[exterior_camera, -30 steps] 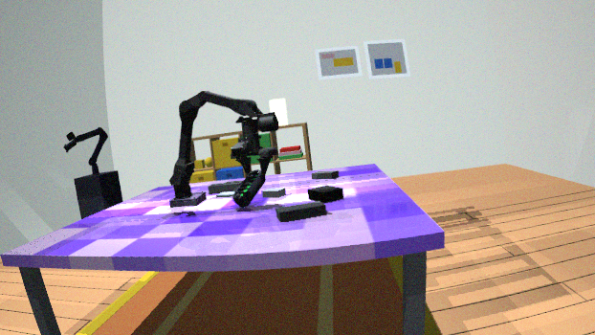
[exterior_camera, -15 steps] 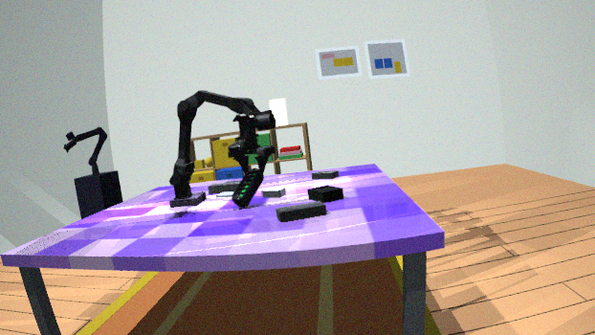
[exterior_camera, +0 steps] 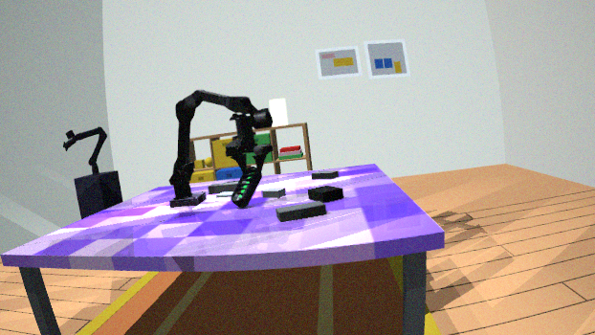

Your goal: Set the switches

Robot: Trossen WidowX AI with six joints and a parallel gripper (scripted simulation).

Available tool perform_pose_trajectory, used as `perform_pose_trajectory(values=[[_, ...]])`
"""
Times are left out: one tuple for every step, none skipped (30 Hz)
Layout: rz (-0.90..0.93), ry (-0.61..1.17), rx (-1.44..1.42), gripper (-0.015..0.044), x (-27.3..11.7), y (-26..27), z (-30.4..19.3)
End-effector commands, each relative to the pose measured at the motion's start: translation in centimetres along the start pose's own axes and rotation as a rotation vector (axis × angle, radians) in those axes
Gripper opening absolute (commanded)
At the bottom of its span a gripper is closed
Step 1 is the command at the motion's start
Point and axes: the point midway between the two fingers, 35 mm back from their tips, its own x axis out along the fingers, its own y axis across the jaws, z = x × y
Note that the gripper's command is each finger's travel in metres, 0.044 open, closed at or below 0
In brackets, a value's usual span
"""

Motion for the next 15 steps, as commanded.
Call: perform_pose_trajectory(values=[[0.006, 0.007, 0.0, 0.0336, -0.4, 0.0, 0.5], [0.006, 0.009, 0.0, 0.0336, -0.5, 0.0, 0.6], [0.006, 0.011, 0.0, 0.0336, -0.5, 0.0, 0.7], [0.006, 0.013, 0.0, 0.0336, -0.6, 0.0, 0.7], [0.006, 0.015, 0.0, 0.0336, -0.6, 0.0, 0.8], [0.006, 0.017, 0.0, 0.0336, -0.6, 0.0, 0.9], [0.006, 0.019, 0.0, 0.0336, -0.7, 0.0, 1.0], [0.006, 0.021, 0.0, 0.0336, -0.7, 0.0, 1.0], [0.006, 0.023, 0.0, 0.0336, -0.8, 0.0, 1.1], [0.006, 0.025, 0.0, 0.0336, -0.8, 0.0, 1.2], [0.006, 0.027, 0.0, 0.0336, -0.8, 0.0, 1.3], [0.006, 0.029, 0.0, 0.0336, -0.9, 0.0, 1.3], [0.006, 0.032, 0.0, 0.0336, -0.9, 0.0, 1.4], [0.006, 0.034, 0.0, 0.0336, -1.0, 0.0, 1.5], [0.006, 0.036, 0.0, 0.0336, -1.0, 0.0, 1.6]])
